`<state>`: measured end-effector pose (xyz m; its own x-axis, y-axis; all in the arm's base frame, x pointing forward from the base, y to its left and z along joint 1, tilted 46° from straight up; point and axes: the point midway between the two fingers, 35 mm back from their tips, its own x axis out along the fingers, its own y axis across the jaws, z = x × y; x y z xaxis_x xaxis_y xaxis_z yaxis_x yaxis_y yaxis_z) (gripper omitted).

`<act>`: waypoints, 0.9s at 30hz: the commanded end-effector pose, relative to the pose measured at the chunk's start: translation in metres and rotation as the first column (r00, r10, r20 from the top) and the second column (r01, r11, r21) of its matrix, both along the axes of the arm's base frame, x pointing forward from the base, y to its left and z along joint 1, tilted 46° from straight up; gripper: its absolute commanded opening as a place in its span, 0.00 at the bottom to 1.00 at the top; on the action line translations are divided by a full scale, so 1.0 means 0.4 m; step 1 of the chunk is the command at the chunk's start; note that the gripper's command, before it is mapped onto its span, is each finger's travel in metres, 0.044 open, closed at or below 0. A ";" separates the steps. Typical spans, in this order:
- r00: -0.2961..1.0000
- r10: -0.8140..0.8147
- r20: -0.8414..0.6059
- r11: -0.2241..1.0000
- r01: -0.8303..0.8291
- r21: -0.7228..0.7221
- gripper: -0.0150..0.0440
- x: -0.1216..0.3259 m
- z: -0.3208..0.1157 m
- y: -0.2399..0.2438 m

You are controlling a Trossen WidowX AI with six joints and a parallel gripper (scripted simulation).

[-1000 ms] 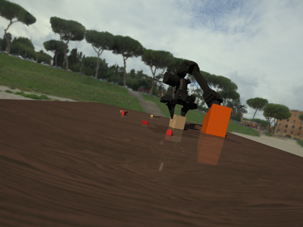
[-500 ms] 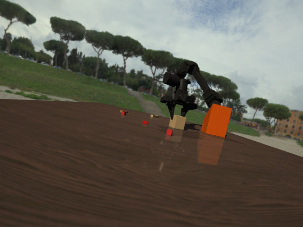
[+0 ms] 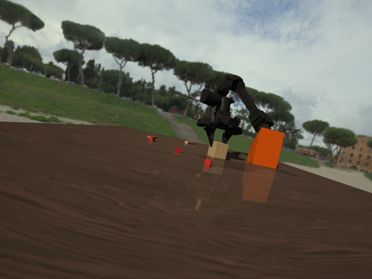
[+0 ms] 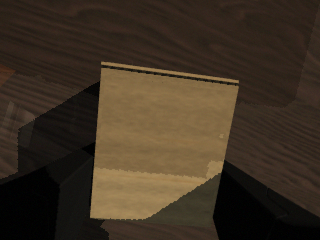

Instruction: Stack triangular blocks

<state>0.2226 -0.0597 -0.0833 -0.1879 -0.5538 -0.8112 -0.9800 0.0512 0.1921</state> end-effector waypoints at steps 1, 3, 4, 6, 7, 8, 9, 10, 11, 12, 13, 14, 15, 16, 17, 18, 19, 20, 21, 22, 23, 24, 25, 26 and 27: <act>1.000 0.000 0.000 1.000 0.000 0.000 0.34 0.000 0.000 0.000; 1.000 0.000 0.000 1.000 0.000 0.000 0.43 0.000 0.000 0.000; 1.000 0.000 0.000 1.000 0.000 0.000 0.48 0.000 0.000 0.000; 1.000 0.000 0.000 1.000 0.000 0.000 0.57 0.000 0.000 0.000; 1.000 0.000 0.000 1.000 0.000 0.000 0.61 0.000 0.000 0.000; 1.000 0.000 0.000 1.000 0.000 0.000 0.65 0.000 0.000 0.000; 1.000 0.000 0.000 1.000 0.000 0.000 0.70 0.000 0.000 0.000; 1.000 0.000 0.000 1.000 0.000 0.000 0.74 0.000 0.000 0.000; 1.000 0.000 0.000 1.000 0.000 0.000 0.79 0.000 0.000 0.000; 1.000 0.000 0.000 1.000 0.000 0.000 0.83 0.000 0.000 0.000; 1.000 0.000 0.000 1.000 0.000 0.000 0.88 0.000 0.000 0.000; 1.000 0.000 0.000 1.000 0.000 0.000 0.92 0.000 0.000 0.000; 1.000 0.000 0.000 1.000 0.000 0.000 0.97 0.000 0.000 0.000; 1.000 0.000 0.000 1.000 0.000 0.000 1.00 0.000 0.000 0.000; 1.000 0.000 0.000 1.000 0.000 0.000 1.00 0.000 0.000 0.000; 1.000 0.000 0.000 1.000 0.000 0.000 1.00 0.000 0.000 0.000; 1.000 0.000 0.000 1.000 0.000 0.000 1.00 0.000 0.000 0.000; 1.000 0.000 0.000 1.000 0.000 0.000 1.00 0.000 0.000 0.000; 1.000 0.000 0.000 1.000 0.000 0.000 1.00 0.000 0.000 0.000; 1.000 0.000 0.000 1.000 0.000 0.000 1.00 0.000 0.000 0.000; 1.000 0.000 0.000 1.000 0.000 0.000 1.00 0.000 0.000 0.000; 1.000 0.000 0.000 1.000 0.000 0.000 1.00 0.000 0.000 0.000; 1.000 0.000 0.000 1.000 0.000 0.001 1.00 0.003 0.005 0.004; 1.000 0.000 0.001 1.000 0.000 0.002 1.00 0.012 0.021 0.016; 1.000 0.001 0.001 1.000 -0.001 0.003 1.00 0.021 0.040 0.031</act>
<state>0.2222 -0.0580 -0.0796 -0.1979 -0.5562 -0.8071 -0.9777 0.0528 0.2034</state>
